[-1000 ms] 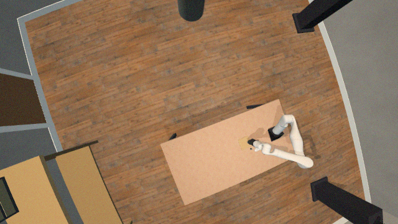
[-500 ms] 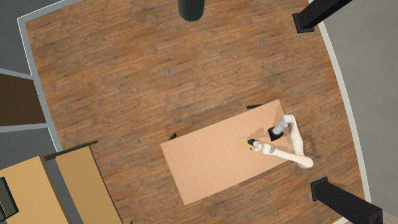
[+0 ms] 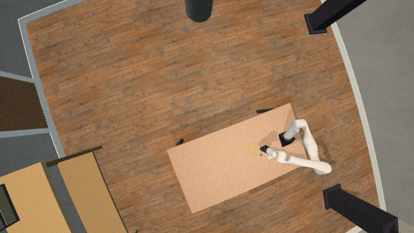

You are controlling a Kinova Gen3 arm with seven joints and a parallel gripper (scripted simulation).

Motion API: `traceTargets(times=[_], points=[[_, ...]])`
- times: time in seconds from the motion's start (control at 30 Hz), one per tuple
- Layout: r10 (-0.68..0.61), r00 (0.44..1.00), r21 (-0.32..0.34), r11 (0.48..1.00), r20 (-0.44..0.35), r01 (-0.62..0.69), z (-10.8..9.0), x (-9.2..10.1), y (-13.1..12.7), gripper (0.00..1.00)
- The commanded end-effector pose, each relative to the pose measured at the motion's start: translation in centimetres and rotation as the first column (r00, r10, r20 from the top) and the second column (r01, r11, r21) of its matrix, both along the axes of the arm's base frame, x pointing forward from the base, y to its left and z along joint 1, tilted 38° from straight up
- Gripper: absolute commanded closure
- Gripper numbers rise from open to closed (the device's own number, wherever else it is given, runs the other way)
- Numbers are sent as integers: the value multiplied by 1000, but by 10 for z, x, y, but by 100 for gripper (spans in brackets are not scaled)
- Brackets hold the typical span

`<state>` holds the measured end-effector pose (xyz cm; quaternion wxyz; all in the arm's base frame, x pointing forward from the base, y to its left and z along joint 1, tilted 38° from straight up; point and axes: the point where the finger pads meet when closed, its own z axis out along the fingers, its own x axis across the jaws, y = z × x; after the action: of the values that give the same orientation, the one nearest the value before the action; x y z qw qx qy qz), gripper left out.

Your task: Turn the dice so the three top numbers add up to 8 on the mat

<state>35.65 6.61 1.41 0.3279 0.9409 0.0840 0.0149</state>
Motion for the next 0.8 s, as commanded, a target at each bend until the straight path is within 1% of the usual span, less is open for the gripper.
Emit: traceTargets(times=[0.0,0.13,0.3,0.33,0.77], points=[[4,1000,11,1000,0,-4,8,-1,14,36],[4,1000,11,1000,0,-4,17,-2,21,36],[4,1000,11,1000,0,-4,20,-2,23,36],[4,1000,11,1000,0,-4,20,-2,23,0],[4,1000,11,1000,0,-4,20,-2,23,0]])
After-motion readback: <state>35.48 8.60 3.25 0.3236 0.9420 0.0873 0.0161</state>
